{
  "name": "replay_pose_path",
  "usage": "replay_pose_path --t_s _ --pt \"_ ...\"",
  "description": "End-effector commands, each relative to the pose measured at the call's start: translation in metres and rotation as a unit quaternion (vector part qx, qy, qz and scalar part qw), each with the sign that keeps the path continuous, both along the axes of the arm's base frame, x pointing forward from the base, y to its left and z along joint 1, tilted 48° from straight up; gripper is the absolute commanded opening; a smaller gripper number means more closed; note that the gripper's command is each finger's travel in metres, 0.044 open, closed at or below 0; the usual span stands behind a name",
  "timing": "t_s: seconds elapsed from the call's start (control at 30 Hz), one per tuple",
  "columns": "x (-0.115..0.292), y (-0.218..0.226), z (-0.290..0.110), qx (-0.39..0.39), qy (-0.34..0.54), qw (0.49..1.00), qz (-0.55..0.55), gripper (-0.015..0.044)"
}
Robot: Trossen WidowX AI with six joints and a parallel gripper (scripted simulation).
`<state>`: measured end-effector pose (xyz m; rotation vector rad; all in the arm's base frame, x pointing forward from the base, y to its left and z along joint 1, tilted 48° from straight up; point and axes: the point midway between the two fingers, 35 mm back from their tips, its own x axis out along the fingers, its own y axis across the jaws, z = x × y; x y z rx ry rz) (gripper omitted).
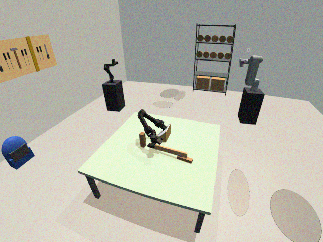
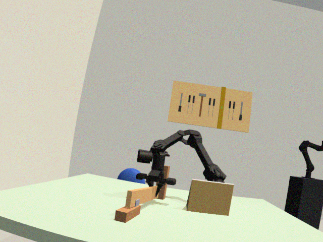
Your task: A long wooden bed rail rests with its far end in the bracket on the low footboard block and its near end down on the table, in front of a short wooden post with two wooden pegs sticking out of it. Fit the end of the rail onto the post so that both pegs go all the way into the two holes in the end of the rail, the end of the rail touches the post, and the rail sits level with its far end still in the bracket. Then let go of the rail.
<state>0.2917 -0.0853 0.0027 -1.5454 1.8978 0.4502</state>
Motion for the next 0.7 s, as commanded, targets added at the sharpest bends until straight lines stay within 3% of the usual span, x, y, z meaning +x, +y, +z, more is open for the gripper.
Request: replay_pose_path --t_s 0.0,0.67 --pt "0.003 0.0051 0.0033 0.006 -0.004 1.0 0.003 0.0" --pt "0.004 0.0125 0.01 0.006 -0.004 1.0 0.003 0.0"
